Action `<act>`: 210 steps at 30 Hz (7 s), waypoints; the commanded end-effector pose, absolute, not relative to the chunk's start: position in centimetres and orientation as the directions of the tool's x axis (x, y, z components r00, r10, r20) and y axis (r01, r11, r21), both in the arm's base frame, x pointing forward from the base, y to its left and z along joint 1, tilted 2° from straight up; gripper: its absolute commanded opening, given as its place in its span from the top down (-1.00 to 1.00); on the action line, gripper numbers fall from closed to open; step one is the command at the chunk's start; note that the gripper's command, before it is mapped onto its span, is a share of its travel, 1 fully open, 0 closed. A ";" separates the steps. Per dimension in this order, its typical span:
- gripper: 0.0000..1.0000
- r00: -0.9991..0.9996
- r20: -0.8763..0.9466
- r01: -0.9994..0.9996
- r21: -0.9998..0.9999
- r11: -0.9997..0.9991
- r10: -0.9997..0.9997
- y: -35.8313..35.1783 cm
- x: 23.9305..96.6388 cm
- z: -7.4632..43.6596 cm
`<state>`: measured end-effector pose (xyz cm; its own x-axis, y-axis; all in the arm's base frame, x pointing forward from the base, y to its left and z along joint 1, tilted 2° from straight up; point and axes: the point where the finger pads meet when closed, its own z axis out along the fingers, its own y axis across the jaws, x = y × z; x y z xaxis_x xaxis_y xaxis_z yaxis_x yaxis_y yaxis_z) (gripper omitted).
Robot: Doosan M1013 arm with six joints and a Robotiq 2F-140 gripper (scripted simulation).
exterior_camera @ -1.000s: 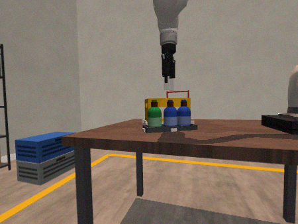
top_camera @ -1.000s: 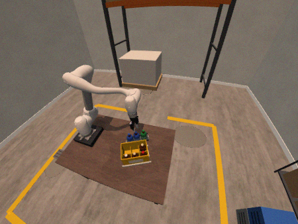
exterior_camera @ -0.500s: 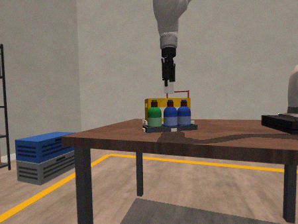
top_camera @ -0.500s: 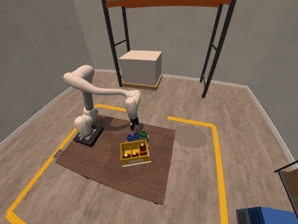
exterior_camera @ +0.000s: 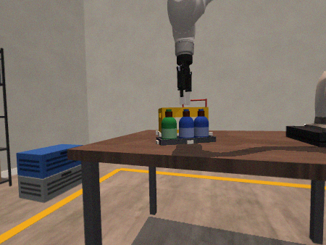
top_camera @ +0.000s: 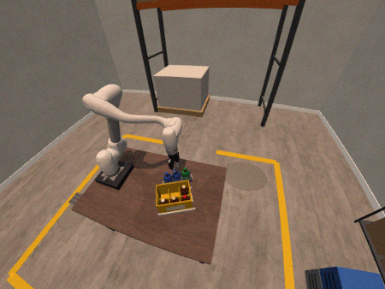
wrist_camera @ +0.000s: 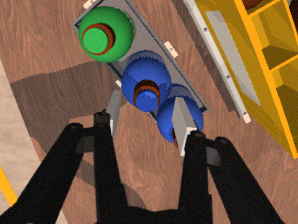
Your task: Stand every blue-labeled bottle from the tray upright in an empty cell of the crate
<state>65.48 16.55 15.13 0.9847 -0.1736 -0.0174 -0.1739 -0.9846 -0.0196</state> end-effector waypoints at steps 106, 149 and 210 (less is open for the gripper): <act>0.24 0.985 -0.017 -0.174 -0.020 -0.985 -0.174 16.6 65.4 10.9; 1.00 0.985 -0.017 -0.174 -0.020 -0.985 -0.174 16.6 65.4 10.9; 1.00 0.985 -0.017 -0.174 -0.020 -0.985 -0.174 16.6 65.4 10.9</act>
<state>65.44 16.65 10.88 0.9847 -0.1736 -0.0169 -0.1739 -0.9846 -0.0197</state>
